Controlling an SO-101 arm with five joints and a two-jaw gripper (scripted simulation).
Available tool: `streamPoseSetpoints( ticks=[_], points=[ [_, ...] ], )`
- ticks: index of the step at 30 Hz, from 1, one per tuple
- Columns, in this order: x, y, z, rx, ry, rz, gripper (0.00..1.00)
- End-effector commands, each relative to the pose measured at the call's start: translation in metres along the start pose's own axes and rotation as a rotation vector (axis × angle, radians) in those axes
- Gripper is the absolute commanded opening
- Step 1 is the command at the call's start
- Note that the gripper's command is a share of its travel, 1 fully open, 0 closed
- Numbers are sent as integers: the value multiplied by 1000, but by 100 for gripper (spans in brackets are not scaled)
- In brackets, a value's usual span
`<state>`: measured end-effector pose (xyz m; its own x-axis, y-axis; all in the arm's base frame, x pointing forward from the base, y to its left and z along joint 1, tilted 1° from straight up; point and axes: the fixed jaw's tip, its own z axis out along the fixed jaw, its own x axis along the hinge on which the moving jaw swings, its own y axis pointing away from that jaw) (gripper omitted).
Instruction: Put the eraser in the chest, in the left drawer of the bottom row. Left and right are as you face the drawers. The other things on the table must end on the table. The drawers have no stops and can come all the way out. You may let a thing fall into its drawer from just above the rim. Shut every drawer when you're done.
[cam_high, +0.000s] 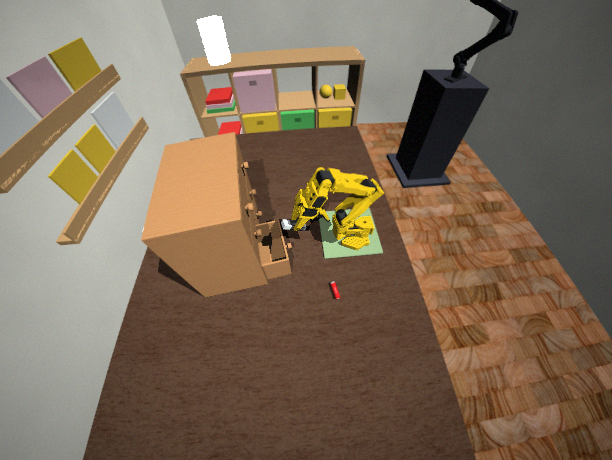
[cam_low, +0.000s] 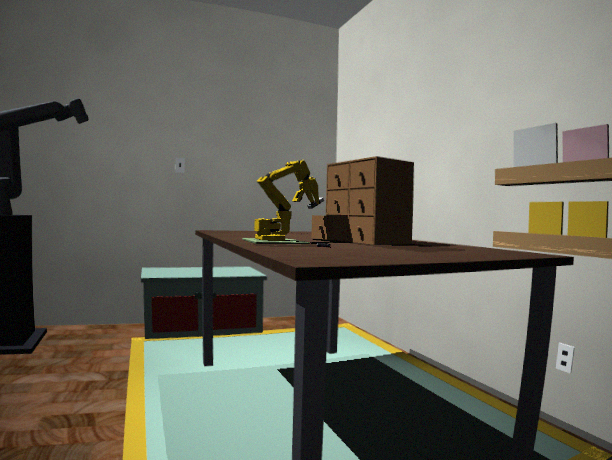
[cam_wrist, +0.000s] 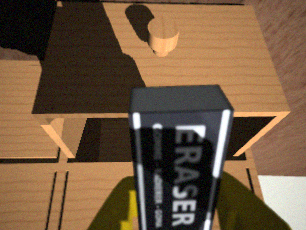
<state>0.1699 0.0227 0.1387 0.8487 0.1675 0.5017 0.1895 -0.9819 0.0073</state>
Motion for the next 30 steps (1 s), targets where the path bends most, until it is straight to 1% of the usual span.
streamPoseSetpoints(
  ticks=[1,23,26,30],
  points=[
    [3,-2,-2,7,11,-14,0],
    [-1,0,0,1,11,-5,0],
    [14,0,7,2,11,-5,0],
    [34,-1,21,3,11,-6,0]
  ],
)
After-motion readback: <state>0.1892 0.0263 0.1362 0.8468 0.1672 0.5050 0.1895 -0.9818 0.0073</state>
